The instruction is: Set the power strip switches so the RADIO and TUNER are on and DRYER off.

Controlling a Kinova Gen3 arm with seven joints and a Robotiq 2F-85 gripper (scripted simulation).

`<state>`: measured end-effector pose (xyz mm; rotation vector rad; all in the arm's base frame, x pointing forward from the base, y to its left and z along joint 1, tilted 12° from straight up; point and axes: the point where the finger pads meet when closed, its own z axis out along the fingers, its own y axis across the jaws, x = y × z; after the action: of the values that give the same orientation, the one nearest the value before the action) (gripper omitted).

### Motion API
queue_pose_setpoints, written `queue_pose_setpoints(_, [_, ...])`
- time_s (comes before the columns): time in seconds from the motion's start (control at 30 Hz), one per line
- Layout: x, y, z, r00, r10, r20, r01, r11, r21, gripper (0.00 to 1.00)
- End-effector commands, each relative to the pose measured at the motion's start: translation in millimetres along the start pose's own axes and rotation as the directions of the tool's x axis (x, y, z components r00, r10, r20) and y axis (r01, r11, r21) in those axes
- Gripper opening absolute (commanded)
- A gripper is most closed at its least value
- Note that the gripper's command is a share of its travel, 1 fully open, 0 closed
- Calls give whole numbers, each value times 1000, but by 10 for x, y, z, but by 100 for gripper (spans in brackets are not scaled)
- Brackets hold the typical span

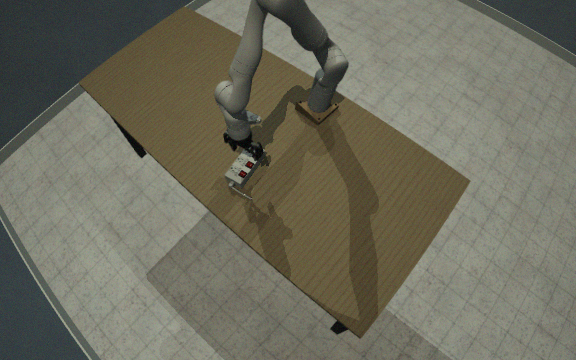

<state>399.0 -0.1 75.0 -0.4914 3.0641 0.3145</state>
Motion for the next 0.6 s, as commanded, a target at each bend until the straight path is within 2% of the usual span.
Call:
queue_pose_setpoints(0.0, [-14,4,-6,999,35,9,-35,999,4,100])
queue_pose_setpoints(0.43, [-16,-2,-7,998,56,10,-56,998,5,100])
queue_pose_setpoints(0.47, [-16,-2,-7,998,56,10,-56,998,5,0])
queue_pose_setpoints(0.57, [-16,-2,-7,998,56,10,-56,998,5,0])
